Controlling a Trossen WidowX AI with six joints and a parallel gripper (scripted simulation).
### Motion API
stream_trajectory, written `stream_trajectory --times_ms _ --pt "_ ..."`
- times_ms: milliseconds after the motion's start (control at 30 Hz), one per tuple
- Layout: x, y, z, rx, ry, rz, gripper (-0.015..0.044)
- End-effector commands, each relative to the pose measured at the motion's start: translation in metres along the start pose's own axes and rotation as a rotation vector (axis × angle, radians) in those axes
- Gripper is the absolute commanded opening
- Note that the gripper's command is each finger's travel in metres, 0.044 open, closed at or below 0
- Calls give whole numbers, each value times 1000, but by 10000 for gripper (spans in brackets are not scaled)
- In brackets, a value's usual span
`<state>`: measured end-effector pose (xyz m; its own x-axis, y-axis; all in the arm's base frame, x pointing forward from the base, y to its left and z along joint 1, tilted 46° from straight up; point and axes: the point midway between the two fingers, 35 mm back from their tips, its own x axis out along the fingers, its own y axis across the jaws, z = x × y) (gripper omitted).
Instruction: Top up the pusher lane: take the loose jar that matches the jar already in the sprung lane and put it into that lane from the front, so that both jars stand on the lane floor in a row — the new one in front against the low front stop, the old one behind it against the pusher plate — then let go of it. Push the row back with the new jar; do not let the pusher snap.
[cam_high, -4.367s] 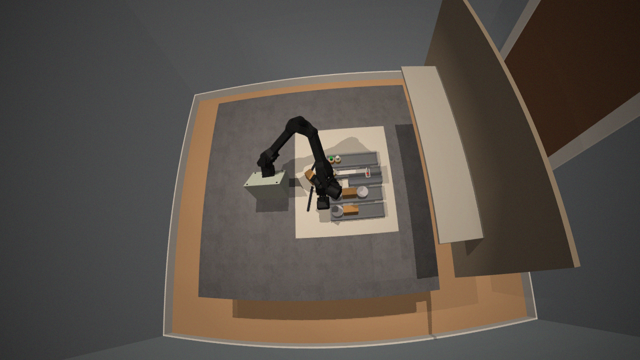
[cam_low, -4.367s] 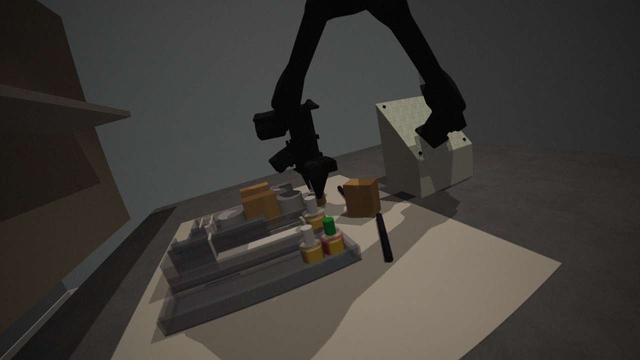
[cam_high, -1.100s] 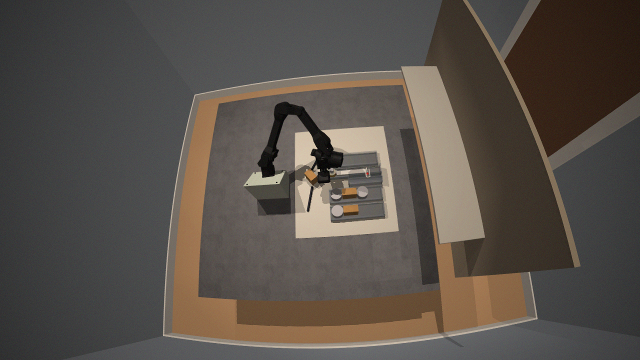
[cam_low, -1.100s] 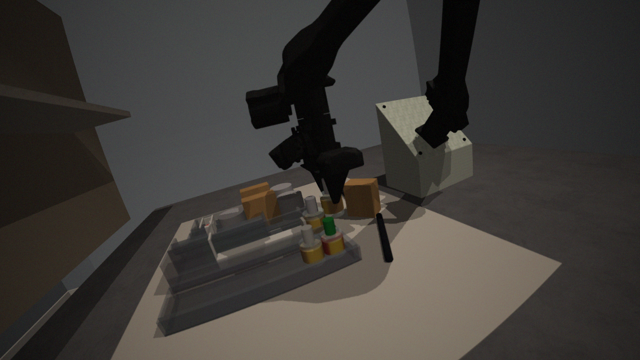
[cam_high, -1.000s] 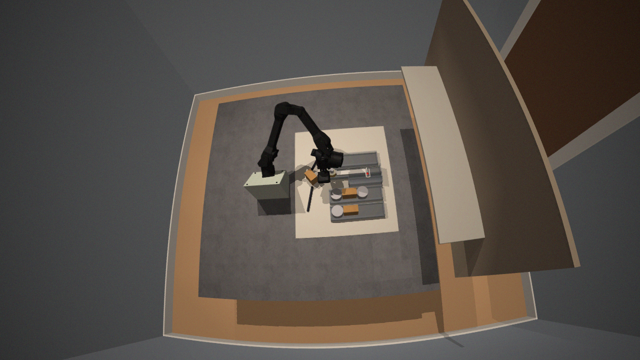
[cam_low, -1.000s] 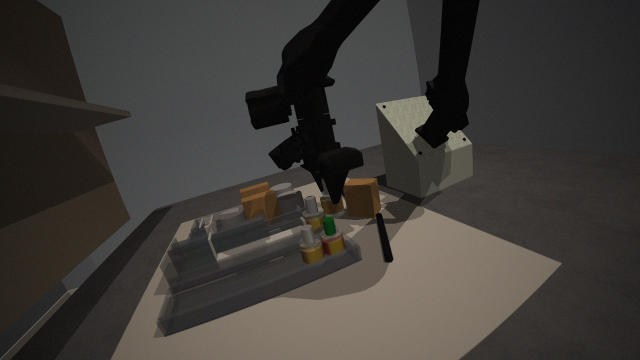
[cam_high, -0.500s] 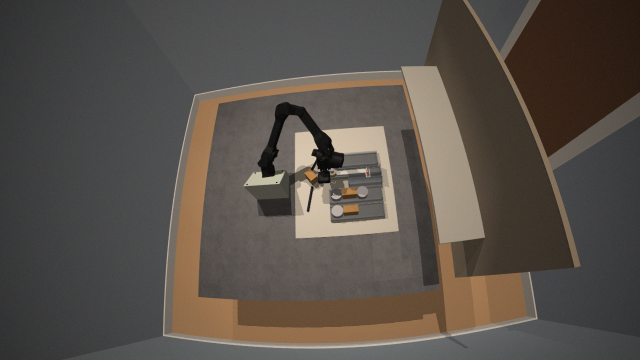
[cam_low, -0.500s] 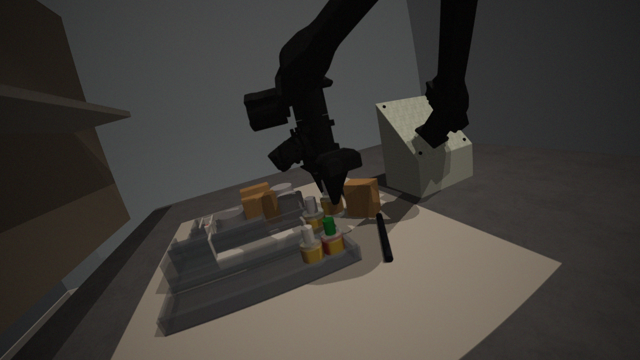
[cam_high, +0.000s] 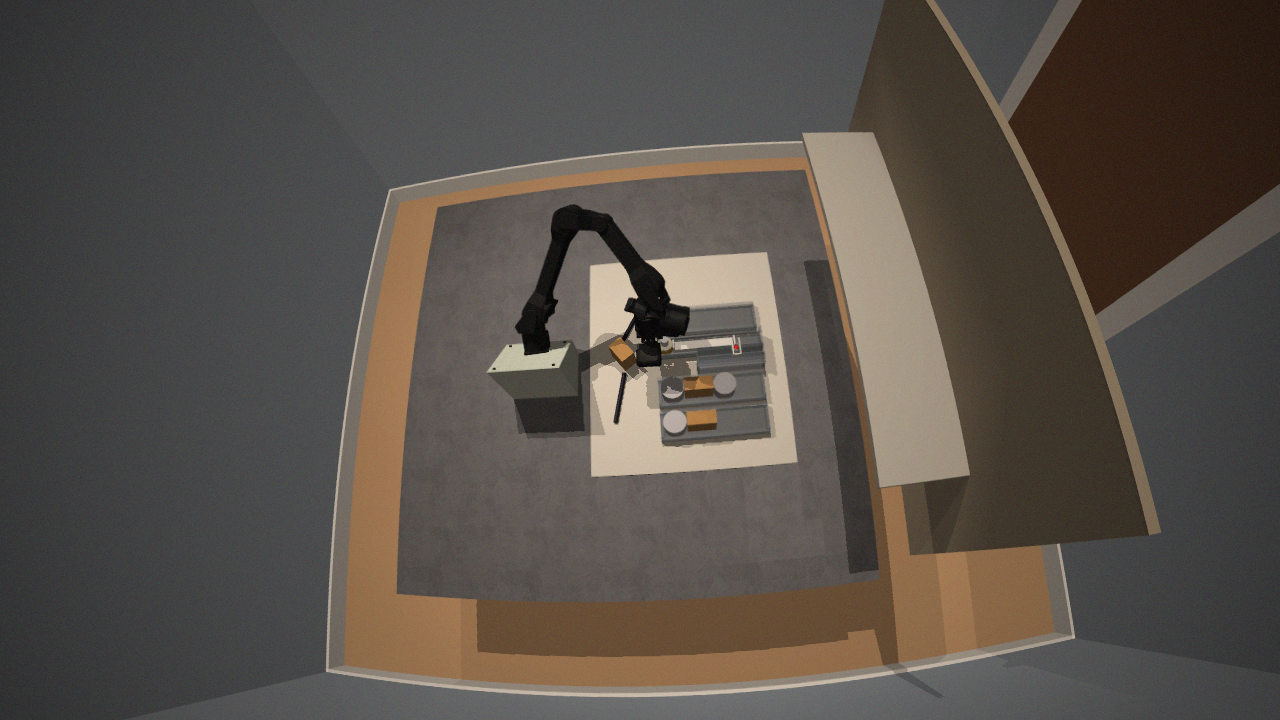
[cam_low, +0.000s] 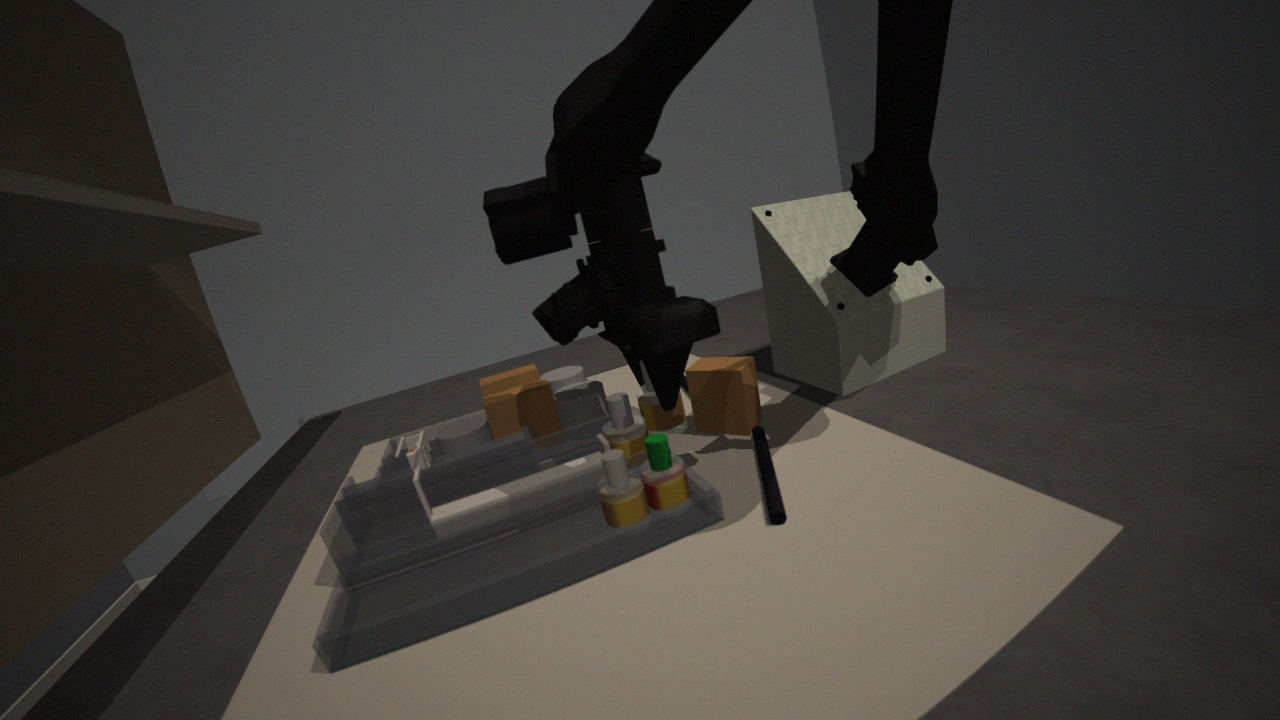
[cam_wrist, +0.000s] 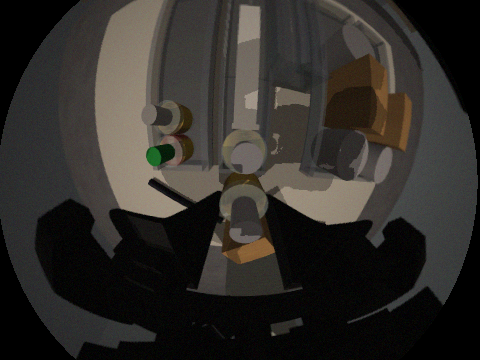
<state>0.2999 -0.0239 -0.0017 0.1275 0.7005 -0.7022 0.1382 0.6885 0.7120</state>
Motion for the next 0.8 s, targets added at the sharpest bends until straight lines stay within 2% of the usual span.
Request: stream_trajectory --times_ms 0,767 --pt "-2 2 13 -29 -28 -2 0" --pt "-2 2 23 -29 -28 -2 0"
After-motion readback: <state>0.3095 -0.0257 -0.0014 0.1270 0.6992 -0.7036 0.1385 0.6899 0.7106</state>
